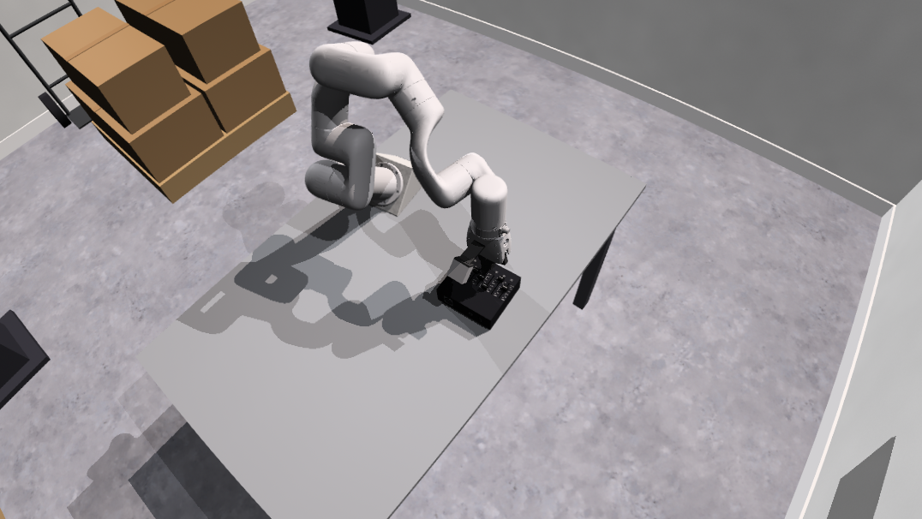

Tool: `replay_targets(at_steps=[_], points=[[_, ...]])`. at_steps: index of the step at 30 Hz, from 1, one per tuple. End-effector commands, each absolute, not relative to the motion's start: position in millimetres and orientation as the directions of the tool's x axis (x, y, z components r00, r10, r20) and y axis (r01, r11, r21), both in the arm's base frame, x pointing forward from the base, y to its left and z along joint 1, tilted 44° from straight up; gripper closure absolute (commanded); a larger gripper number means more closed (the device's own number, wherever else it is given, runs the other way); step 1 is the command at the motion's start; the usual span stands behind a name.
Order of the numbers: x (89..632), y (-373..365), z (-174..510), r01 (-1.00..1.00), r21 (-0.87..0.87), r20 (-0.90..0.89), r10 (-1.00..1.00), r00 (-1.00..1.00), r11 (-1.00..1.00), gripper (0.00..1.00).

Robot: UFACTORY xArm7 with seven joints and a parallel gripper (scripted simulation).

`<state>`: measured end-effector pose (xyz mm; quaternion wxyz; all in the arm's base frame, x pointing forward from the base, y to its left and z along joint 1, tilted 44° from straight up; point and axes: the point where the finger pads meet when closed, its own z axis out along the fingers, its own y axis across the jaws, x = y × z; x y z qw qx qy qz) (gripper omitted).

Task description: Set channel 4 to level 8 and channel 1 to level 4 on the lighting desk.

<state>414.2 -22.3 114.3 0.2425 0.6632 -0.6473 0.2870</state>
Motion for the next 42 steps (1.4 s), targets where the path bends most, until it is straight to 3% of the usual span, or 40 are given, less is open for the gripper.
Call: replay_targets(at_steps=[1, 42], points=[[415.4, -21.5, 114.7, -0.998, -0.052, 0.694, -0.720, -0.002, -0.047, 1.00], [416.2, -29.5, 106.8, -0.998, -0.052, 0.694, -0.720, -0.002, -0.047, 1.00]])
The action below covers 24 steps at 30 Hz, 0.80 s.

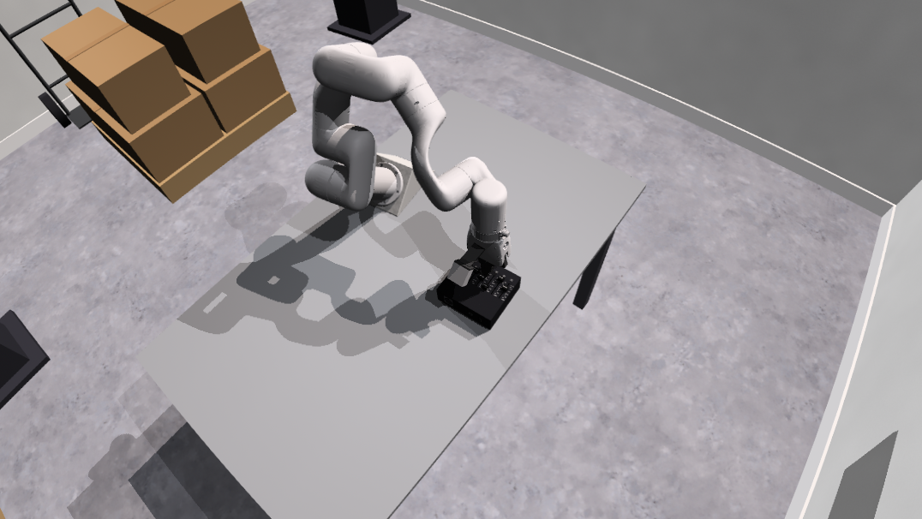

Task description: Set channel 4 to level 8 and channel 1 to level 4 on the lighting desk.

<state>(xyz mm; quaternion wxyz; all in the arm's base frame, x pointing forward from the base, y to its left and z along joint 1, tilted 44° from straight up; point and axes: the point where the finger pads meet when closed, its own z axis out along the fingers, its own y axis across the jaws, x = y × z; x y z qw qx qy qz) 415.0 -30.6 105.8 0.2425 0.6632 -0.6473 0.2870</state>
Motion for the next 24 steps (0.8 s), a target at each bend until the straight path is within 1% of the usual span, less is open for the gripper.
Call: replay_targets(at_steps=[1, 24], points=[[416.2, -29.6, 106.9, -0.998, -0.052, 0.694, -0.720, -0.002, -0.047, 1.00], [416.2, -35.2, 112.3, -0.998, -0.052, 0.694, -0.720, -0.002, -0.047, 1.00]])
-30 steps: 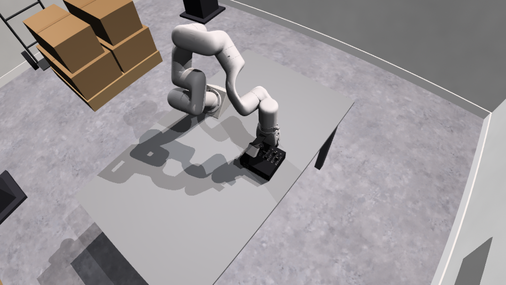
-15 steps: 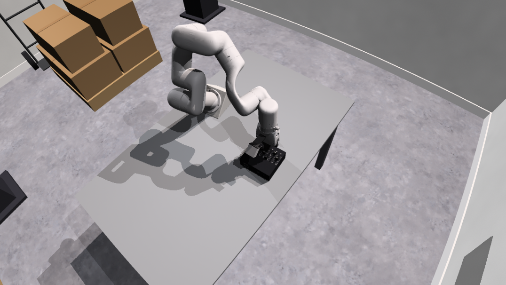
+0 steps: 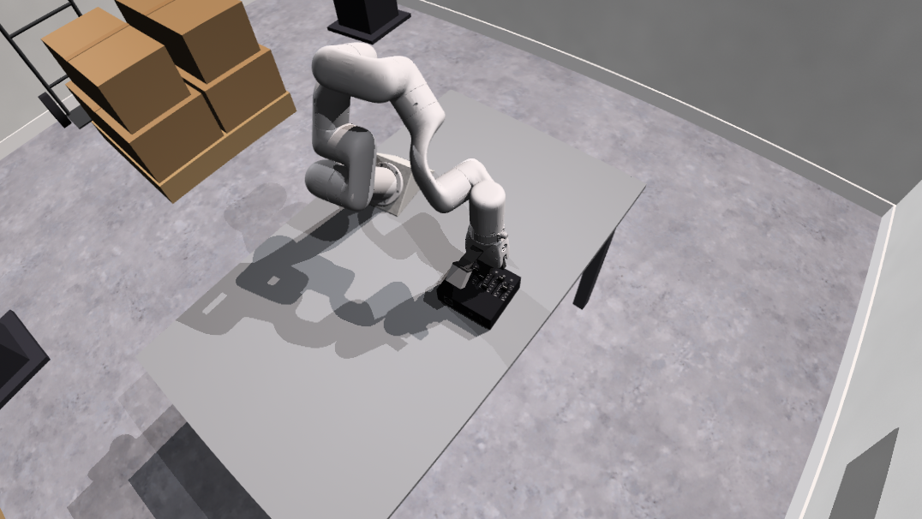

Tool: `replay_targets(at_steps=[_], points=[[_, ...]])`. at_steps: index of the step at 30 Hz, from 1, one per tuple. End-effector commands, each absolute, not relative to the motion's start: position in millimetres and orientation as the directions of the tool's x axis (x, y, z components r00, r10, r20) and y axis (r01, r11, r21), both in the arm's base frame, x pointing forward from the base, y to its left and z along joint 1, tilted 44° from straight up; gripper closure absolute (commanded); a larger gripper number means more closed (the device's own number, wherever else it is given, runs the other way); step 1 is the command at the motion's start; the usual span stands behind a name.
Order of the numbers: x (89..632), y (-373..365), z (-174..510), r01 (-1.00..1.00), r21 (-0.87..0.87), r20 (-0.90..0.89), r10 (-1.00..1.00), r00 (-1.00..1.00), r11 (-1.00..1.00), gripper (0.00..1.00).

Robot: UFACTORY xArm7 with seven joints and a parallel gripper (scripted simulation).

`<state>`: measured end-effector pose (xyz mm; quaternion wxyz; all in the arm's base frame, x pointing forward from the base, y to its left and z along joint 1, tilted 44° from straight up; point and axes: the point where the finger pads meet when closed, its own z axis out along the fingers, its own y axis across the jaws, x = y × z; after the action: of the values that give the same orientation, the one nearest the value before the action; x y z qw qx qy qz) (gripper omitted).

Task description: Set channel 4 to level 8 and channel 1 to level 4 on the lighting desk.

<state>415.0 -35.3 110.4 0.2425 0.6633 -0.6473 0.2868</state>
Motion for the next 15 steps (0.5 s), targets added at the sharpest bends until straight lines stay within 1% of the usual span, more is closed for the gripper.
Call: replay_targets(at_steps=[1, 15], points=[[416.2, -35.7, 112.7, -0.998, -0.052, 0.694, -0.720, -0.002, -0.047, 1.00], [416.2, -41.0, 117.8, -0.998, -0.052, 0.694, -0.720, -0.002, -0.047, 1.00]])
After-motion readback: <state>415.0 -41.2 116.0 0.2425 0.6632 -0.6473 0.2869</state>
